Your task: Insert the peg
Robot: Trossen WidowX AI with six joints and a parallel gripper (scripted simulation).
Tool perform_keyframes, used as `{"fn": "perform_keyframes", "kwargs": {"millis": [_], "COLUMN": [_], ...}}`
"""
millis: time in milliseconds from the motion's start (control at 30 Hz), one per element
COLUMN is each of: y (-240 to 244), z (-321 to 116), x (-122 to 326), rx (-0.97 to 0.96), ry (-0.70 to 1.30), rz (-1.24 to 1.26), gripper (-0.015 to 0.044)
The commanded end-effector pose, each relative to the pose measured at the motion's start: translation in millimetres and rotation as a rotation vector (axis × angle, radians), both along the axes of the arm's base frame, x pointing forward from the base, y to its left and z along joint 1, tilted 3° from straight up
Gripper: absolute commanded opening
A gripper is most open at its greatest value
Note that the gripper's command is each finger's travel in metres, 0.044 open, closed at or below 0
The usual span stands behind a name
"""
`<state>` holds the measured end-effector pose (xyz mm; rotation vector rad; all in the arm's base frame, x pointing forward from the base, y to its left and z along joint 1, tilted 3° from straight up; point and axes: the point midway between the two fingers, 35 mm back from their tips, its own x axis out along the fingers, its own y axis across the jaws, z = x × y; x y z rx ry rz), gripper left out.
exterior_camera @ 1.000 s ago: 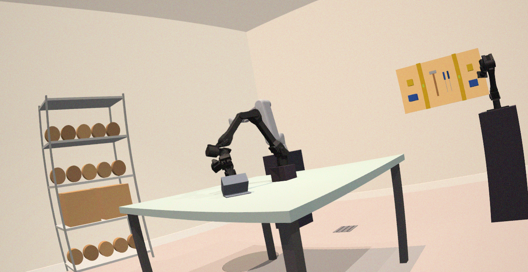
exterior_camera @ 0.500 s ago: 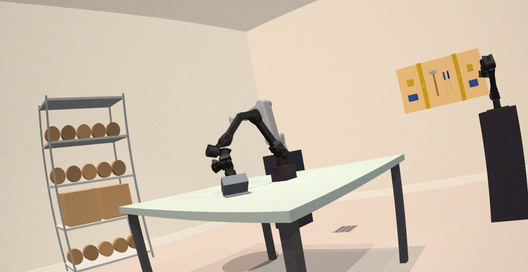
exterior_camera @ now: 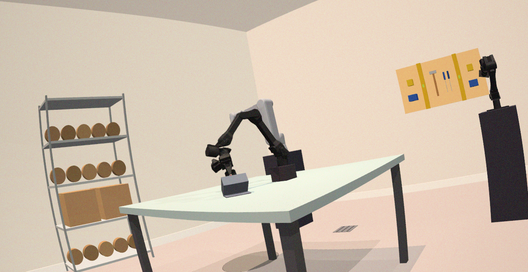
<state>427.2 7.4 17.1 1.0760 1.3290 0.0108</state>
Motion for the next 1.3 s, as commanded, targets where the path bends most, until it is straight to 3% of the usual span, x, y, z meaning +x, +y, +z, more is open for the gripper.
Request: {"fn": "perform_keyframes", "kwargs": {"millis": [0, 1267], "y": [-4.6, -56.0], "z": [5.1, 67.7], "x": [-0.9, -23.5], "rx": [-0.002, -0.006], "ry": [-0.002, 0.015], "rz": [0.001, -0.006], "gripper": [0.0440, 0.0440]}}
